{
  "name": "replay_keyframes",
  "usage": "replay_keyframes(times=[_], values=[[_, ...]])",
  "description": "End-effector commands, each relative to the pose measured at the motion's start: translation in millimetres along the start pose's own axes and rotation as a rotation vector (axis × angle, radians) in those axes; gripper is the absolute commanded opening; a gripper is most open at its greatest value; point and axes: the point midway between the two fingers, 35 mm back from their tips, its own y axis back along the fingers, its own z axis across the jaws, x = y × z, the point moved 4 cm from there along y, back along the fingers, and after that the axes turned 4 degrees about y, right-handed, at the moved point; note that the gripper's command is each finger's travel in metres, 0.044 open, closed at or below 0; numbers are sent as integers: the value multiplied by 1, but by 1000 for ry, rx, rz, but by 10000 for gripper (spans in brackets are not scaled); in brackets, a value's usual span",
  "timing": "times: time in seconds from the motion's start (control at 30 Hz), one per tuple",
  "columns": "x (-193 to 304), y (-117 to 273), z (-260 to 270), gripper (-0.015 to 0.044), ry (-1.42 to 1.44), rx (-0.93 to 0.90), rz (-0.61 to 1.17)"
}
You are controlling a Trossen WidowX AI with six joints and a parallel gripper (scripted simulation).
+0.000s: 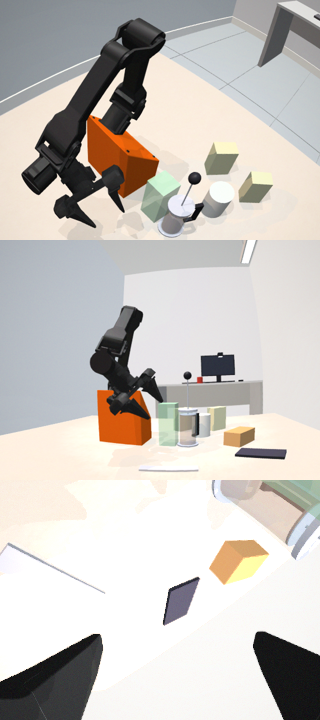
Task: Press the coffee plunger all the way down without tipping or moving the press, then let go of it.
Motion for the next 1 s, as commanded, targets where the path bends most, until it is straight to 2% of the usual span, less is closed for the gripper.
replay_keyframes(times=[0.0,0.13,0.57,0.97], values=[[1,1,-1,426,22,-2,1],[15,9,-20,440,322,-31,16],[53,45,-144,440,2065,-243,-19],[44,53,-220,440,3116,-412,-162]])
